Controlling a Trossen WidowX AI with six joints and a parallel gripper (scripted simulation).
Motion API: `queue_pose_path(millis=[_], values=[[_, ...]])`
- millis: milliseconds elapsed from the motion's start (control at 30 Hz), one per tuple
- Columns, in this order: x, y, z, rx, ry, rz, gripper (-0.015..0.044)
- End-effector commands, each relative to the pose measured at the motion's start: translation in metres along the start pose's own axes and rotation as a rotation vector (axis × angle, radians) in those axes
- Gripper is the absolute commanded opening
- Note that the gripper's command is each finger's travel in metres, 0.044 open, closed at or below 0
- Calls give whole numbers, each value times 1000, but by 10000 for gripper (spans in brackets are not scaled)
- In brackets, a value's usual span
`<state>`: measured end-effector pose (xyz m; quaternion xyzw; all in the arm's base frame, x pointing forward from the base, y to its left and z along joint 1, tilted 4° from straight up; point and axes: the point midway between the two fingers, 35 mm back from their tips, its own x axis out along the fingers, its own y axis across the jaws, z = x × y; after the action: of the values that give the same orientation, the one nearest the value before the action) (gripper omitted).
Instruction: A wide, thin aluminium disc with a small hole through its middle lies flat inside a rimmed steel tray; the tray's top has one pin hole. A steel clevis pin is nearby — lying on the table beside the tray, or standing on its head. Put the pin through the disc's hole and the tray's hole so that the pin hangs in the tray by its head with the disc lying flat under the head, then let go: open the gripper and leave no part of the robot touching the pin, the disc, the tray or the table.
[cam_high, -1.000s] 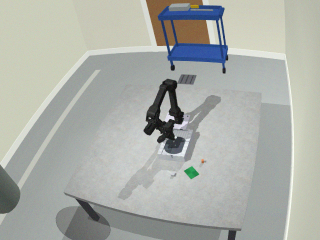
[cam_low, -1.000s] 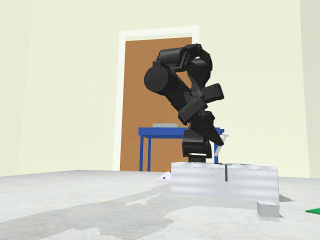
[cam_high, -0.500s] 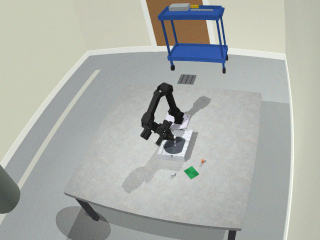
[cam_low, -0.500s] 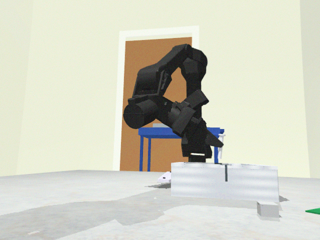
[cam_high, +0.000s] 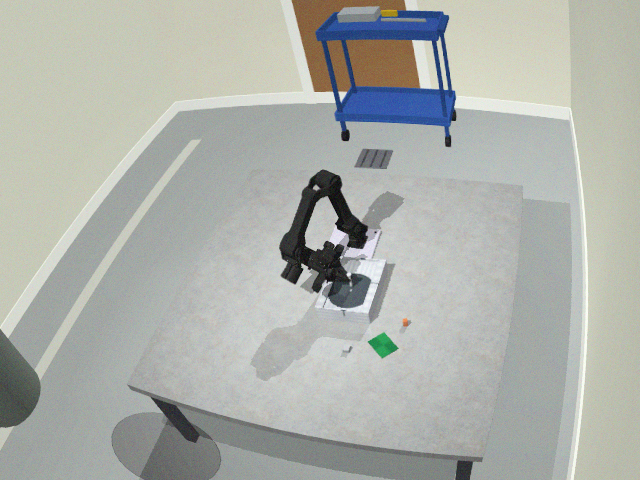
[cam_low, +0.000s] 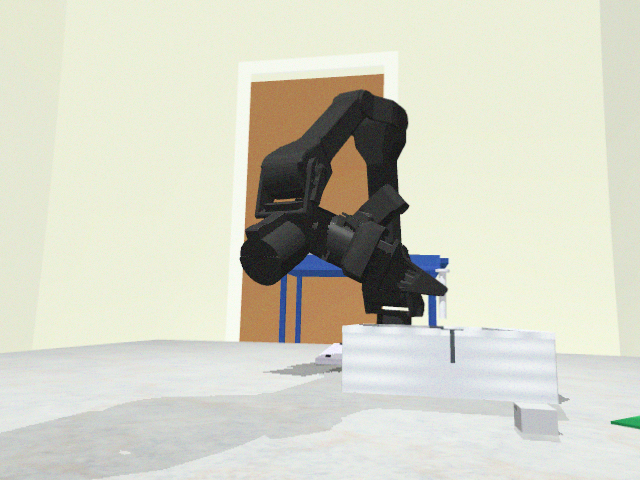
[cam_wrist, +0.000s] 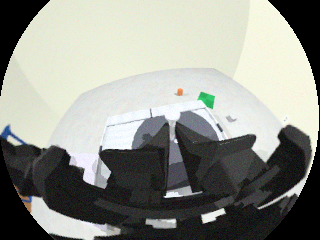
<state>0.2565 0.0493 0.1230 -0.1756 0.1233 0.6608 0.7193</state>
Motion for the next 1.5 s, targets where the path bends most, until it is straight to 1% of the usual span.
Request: queue_pose_path(millis=[0, 533, 1467], values=[[2, -10, 1, 3, -14, -5, 0], [9, -10, -14, 3, -15, -5, 0], [6, -9, -13, 3, -14, -5, 0]])
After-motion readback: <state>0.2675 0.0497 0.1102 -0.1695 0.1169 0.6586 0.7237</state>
